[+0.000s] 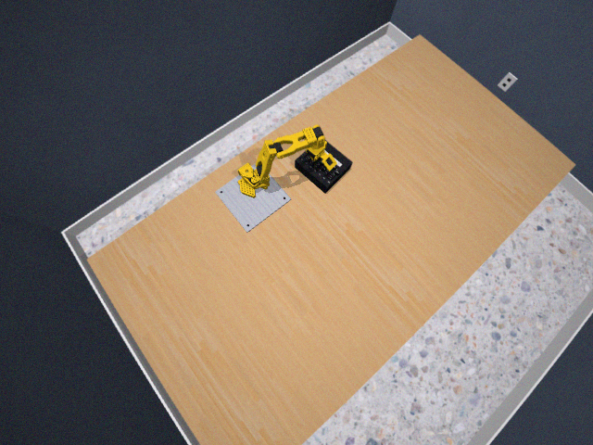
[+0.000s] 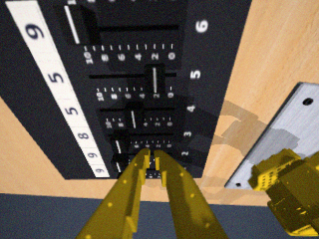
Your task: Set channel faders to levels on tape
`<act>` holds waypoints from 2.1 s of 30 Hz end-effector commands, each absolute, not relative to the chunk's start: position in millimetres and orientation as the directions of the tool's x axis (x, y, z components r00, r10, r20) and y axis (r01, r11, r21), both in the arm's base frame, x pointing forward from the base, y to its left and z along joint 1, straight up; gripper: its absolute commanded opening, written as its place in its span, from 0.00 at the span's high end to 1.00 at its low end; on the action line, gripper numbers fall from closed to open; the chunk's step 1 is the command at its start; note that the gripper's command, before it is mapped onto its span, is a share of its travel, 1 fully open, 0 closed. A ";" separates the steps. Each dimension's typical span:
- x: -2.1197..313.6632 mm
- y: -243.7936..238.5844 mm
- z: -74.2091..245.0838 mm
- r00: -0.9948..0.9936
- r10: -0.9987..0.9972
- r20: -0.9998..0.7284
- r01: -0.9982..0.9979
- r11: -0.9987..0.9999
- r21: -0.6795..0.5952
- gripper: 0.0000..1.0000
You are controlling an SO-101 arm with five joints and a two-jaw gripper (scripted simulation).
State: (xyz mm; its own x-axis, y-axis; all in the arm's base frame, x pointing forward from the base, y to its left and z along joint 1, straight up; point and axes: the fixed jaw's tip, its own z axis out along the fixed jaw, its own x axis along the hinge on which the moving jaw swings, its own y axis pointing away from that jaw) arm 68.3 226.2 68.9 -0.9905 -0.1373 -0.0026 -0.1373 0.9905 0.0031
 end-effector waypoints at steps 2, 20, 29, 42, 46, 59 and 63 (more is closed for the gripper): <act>70.5 228.1 76.7 -0.990 -0.140 -0.017 -0.140 0.989 0.035 1.00; 89.0 220.9 85.4 -0.989 -0.140 -0.039 -0.142 0.988 0.065 1.00; 108.3 210.6 94.6 -0.988 -0.139 -0.069 -0.145 0.985 0.093 1.00; 117.6 204.6 99.1 -0.987 -0.138 -0.086 -0.146 0.984 0.104 1.00; 117.3 203.8 98.5 -0.987 -0.138 -0.083 -0.146 0.984 0.101 1.00; 115.9 200.8 96.2 -0.988 -0.138 -0.072 -0.144 0.986 0.087 1.00; 115.9 200.9 95.4 -0.988 -0.138 -0.069 -0.144 0.986 0.085 1.00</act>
State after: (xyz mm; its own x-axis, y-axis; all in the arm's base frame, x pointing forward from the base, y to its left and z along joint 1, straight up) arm 116.5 205.0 96.2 -0.9878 -0.1346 -0.0787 -0.1420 0.9852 0.0963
